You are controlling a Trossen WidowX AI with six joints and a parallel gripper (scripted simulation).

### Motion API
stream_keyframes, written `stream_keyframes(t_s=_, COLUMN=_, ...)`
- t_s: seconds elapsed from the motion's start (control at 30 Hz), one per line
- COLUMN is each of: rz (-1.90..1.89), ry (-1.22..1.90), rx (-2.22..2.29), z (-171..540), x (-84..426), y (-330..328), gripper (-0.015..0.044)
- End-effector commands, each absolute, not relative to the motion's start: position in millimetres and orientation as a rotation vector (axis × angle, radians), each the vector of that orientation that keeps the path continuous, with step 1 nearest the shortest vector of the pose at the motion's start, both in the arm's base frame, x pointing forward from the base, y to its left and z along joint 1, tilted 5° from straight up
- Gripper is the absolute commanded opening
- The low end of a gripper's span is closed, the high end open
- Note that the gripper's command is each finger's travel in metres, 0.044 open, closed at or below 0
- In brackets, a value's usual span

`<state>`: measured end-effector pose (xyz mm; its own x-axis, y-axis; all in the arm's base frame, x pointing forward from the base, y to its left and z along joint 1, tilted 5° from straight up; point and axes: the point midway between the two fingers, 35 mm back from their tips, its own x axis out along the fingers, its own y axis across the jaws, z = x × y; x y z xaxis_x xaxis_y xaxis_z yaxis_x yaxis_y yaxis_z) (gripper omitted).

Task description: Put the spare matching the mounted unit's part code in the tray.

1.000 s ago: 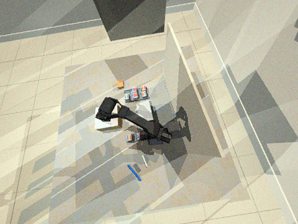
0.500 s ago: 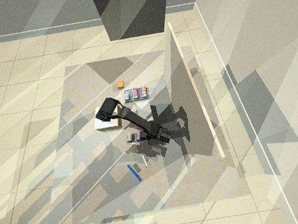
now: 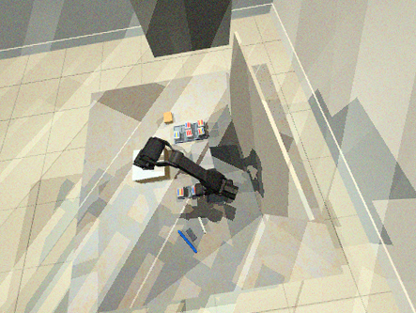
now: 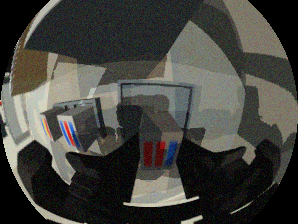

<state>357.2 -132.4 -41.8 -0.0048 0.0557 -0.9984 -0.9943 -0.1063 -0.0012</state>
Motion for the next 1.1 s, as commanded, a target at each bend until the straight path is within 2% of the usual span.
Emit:
stream_keyframes(t_s=0.0, rz=1.313, ry=1.116, rx=-1.245, z=-41, x=358, y=-133, gripper=0.0079)
stream_keyframes(t_s=0.47, rz=1.313, ry=1.116, rx=-1.245, z=-41, x=358, y=-133, gripper=0.0440)
stream_keyframes(t_s=0.57, rz=1.313, ry=1.117, rx=-1.245, z=-30, x=359, y=-134, gripper=0.0440)
stream_keyframes(t_s=0.77, rz=1.311, ry=1.120, rx=-1.242, z=59, x=358, y=-138, gripper=0.0440)
stream_keyframes(t_s=1.07, rz=1.311, ry=1.121, rx=-1.242, z=65, x=357, y=-138, gripper=0.0440)
